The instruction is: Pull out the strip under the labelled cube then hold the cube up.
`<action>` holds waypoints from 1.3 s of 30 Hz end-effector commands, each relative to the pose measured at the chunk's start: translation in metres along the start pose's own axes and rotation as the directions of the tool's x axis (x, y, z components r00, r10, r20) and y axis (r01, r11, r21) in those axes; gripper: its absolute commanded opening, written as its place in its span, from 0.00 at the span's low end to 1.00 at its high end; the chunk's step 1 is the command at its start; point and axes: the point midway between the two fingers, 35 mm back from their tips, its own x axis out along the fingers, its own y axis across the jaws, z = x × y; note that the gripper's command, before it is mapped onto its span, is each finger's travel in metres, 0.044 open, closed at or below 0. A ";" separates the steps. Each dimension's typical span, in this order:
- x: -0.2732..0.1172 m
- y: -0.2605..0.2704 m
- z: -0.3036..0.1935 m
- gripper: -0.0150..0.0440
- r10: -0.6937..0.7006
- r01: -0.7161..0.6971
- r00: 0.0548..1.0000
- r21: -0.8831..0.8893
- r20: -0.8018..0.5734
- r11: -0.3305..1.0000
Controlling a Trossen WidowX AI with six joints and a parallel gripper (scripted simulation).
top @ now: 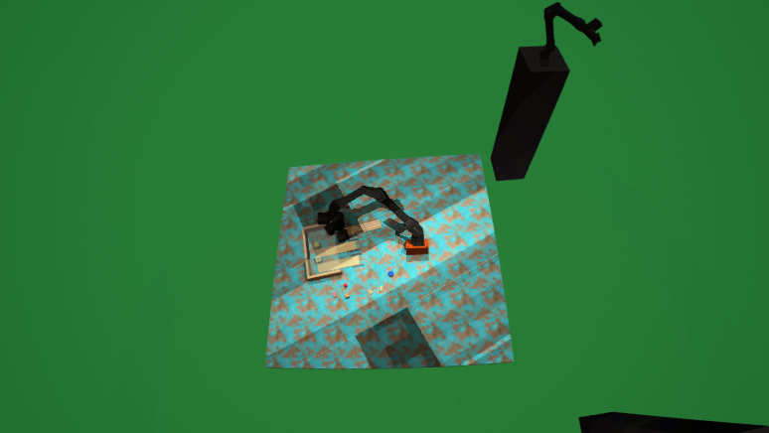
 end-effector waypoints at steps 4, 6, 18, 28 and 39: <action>-0.003 0.001 -0.004 0.25 -0.001 0.001 1.000 0.004 0.000 1.000; -0.007 0.004 -0.008 0.25 -0.001 0.001 1.000 0.004 0.001 1.000; -0.039 0.030 -0.045 0.25 0.002 -0.002 1.000 -0.004 -0.004 1.000; -0.044 0.042 -0.062 0.25 0.003 -0.003 1.000 -0.006 -0.005 1.000; -0.045 0.064 -0.095 0.25 0.004 -0.004 1.000 -0.008 -0.006 1.000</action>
